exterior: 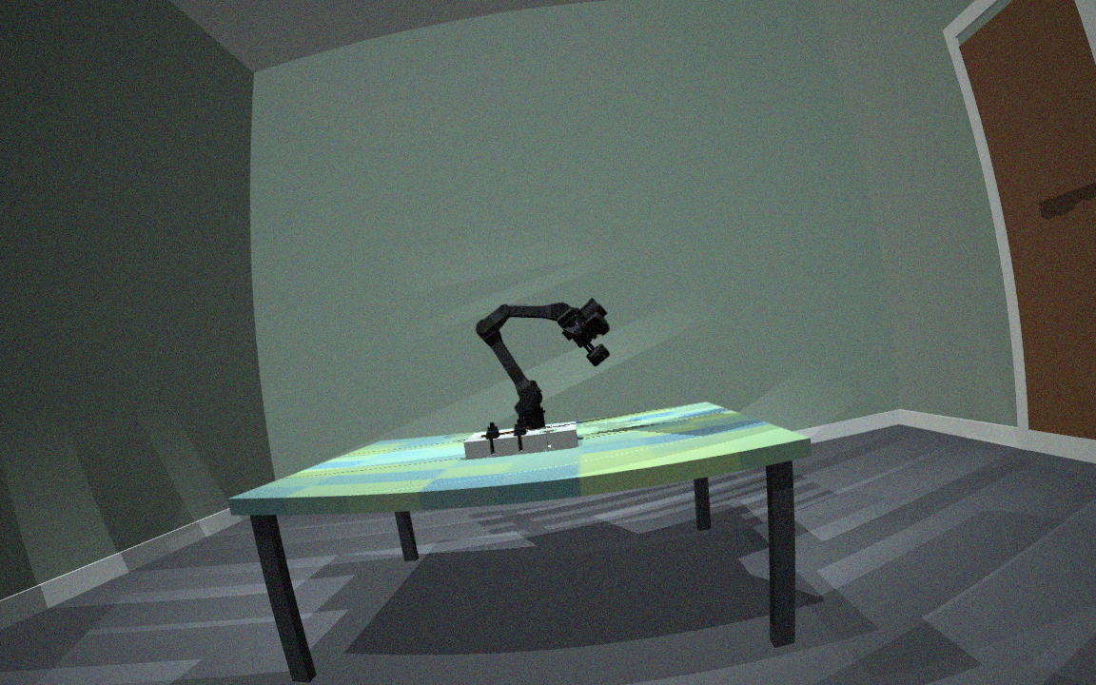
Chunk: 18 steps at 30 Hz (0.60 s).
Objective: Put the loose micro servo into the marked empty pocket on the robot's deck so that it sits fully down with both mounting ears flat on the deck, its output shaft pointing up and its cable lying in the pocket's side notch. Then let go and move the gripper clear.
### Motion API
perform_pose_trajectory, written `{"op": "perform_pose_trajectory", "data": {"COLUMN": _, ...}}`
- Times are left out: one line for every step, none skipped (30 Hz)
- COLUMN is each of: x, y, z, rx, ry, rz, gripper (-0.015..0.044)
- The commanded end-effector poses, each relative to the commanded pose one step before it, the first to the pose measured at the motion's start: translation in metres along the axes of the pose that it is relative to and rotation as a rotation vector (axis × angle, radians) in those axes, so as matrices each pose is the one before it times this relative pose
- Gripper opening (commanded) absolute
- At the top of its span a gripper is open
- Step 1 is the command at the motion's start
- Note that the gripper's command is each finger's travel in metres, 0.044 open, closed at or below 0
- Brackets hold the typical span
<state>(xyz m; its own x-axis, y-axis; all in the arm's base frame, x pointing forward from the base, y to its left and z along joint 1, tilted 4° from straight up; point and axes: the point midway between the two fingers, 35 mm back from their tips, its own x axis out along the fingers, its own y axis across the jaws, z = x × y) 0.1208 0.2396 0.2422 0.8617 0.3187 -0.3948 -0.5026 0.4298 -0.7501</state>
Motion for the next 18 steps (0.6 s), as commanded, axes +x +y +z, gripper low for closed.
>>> {"op": "perform_pose_trajectory", "data": {"x": 0.00054, "y": -0.00006, "z": -0.00041, "rx": 0.0015, "ry": 0.00285, "rz": 0.00102, "gripper": 0.0426}}
{"op": "perform_pose_trajectory", "data": {"x": 0.00107, "y": -0.00012, "z": -0.00082, "rx": 0.003, "ry": 0.00573, "rz": 0.00205, "gripper": 0.044}}
{"op": "perform_pose_trajectory", "data": {"x": 0.00161, "y": -0.0002, "z": -0.00124, "rx": 0.0046, "ry": 0.00865, "rz": 0.00307, "gripper": 0.044}}
{"op": "perform_pose_trajectory", "data": {"x": 0.00215, "y": -0.00028, "z": -0.00166, "rx": 0.0063, "ry": 0.01165, "rz": 0.0041, "gripper": 0.044}}
{"op": "perform_pose_trajectory", "data": {"x": 0.00264, "y": -0.00038, "z": -0.00206, "rx": 0.008, "ry": 0.01447, "rz": 0.00505, "gripper": 0.044}}
{"op": "perform_pose_trajectory", "data": {"x": 0.00302, "y": -0.00049, "z": -0.00239, "rx": 0.0095, "ry": 0.01682, "rz": 0.00579, "gripper": 0.044}}
{"op": "perform_pose_trajectory", "data": {"x": 0.00316, "y": -0.00058, "z": -0.00252, "rx": 0.0103, "ry": 0.01785, "rz": 0.00605, "gripper": 0.044}}
{"op": "perform_pose_trajectory", "data": {"x": 0.00317, "y": -0.00064, "z": -0.00254, "rx": 0.0107, "ry": 0.01811, "rz": 0.00605, "gripper": 0.044}}
{"op": "perform_pose_trajectory", "data": {"x": 0.00315, "y": -0.00071, "z": -0.00254, "rx": 0.011, "ry": 0.01825, "rz": 0.00601, "gripper": 0.044}}
{"op": "perform_pose_trajectory", "data": {"x": 0.00313, "y": -0.00077, "z": -0.00254, "rx": 0.0114, "ry": 0.01839, "rz": 0.00597, "gripper": 0.044}}
{"op": "perform_pose_trajectory", "data": {"x": 0.00328, "y": -0.00099, "z": -0.00252, "rx": 0.0112, "ry": 0.01914, "rz": 0.00536, "gripper": 0.044}}
{"op": "perform_pose_trajectory", "data": {"x": 0.00326, "y": -0.00105, "z": -0.00251, "rx": 0.0116, "ry": 0.01925, "rz": 0.00534, "gripper": 0.044}}
{"op": "perform_pose_trajectory", "data": {"x": 0.00323, "y": -0.00111, "z": -0.00251, "rx": 0.0119, "ry": 0.01935, "rz": 0.00532, "gripper": 0.044}}
{"op": "perform_pose_trajectory", "data": {"x": 0.00321, "y": -0.00117, "z": -0.0025, "rx": 0.0123, "ry": 0.01944, "rz": 0.0053, "gripper": 0.044}}
{"op": "perform_pose_trajectory", "data": {"x": 0.00318, "y": -0.00122, "z": -0.00248, "rx": 0.0127, "ry": 0.01952, "rz": 0.00528, "gripper": 0.044}}
{"op": "perform_pose_trajectory", "data": {"x": 0.00302, "y": -0.00124, "z": -0.00235, "rx": 0.0123, "ry": 0.0187, "rz": 0.00501, "gripper": 0.044}}
{"op": "perform_pose_trajectory", "data": {"x": 0.0031, "y": -0.0013, "z": -0.00241, "rx": 0.0133, "ry": 0.01951, "rz": 0.00527, "gripper": 0.044}}
{"op": "perform_pose_trajectory", "data": {"x": 0.00309, "y": -0.00137, "z": -0.0024, "rx": 0.0137, "ry": 0.01968, "rz": 0.00527, "gripper": 0.044}}
